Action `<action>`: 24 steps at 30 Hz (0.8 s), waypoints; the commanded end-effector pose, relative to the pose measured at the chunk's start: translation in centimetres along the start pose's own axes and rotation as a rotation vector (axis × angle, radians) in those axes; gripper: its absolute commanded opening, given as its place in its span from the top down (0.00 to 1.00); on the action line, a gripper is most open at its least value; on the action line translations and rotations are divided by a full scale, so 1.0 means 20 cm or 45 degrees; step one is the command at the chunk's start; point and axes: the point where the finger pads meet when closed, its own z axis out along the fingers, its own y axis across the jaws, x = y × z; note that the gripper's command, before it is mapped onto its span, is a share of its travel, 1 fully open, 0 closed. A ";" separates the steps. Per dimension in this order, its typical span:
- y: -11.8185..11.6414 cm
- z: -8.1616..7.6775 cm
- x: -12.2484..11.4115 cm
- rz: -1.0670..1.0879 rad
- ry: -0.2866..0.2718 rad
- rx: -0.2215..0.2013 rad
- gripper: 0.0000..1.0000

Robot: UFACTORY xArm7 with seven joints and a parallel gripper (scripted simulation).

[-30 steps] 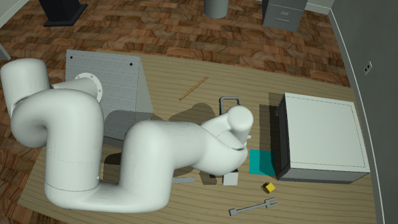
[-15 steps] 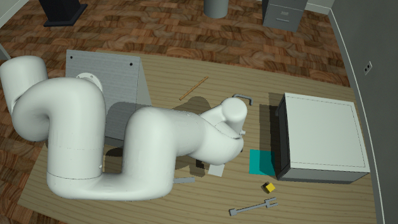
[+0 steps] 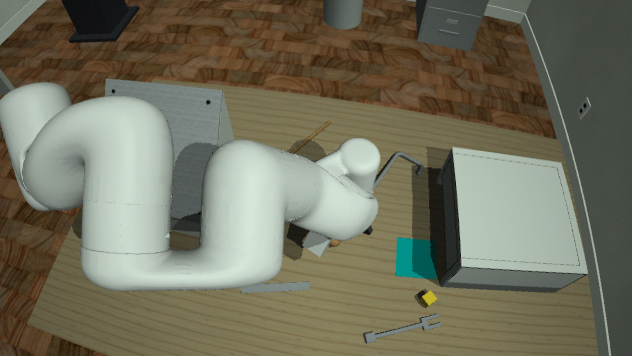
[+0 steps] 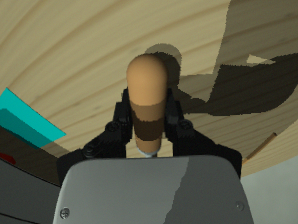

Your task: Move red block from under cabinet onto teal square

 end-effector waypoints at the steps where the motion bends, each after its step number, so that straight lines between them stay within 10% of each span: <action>1: 0.03 -0.01 -0.03 0.105 -0.005 0.017 1.00; 24: 0.30 -0.01 -0.17 0.814 -0.010 0.015 1.00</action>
